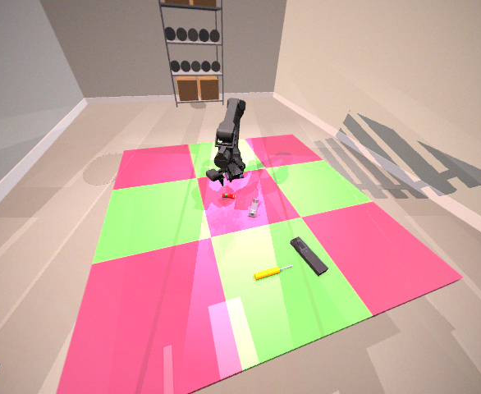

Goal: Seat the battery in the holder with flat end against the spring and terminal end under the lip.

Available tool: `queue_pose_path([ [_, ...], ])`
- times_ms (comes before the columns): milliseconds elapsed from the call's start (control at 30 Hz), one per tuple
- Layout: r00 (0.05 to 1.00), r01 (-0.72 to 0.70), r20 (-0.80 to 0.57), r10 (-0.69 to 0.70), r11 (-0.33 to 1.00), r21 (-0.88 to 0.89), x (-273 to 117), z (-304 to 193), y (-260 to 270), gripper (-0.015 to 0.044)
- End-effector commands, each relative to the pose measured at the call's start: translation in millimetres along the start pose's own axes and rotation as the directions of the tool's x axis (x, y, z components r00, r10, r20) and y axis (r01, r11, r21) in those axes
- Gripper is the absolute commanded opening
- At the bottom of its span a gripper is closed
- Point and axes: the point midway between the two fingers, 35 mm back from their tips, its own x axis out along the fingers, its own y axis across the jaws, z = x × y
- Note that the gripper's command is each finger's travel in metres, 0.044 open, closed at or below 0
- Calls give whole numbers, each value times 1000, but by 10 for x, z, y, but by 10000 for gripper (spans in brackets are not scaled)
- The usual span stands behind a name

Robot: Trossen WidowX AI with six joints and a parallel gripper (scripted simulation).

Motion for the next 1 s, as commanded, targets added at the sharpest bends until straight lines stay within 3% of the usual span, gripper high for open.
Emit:
queue_pose_path([
  [0, 1000, -1, -1, 1, 805, -593, 280, 47, 69, 226],
  [100, 1000, -1, -1, 1, 707, -708, 343, 55, 88, 226],
  [967, 1000, -1, -1, 1, 707, -708, 546, 65, 79, 226],
])
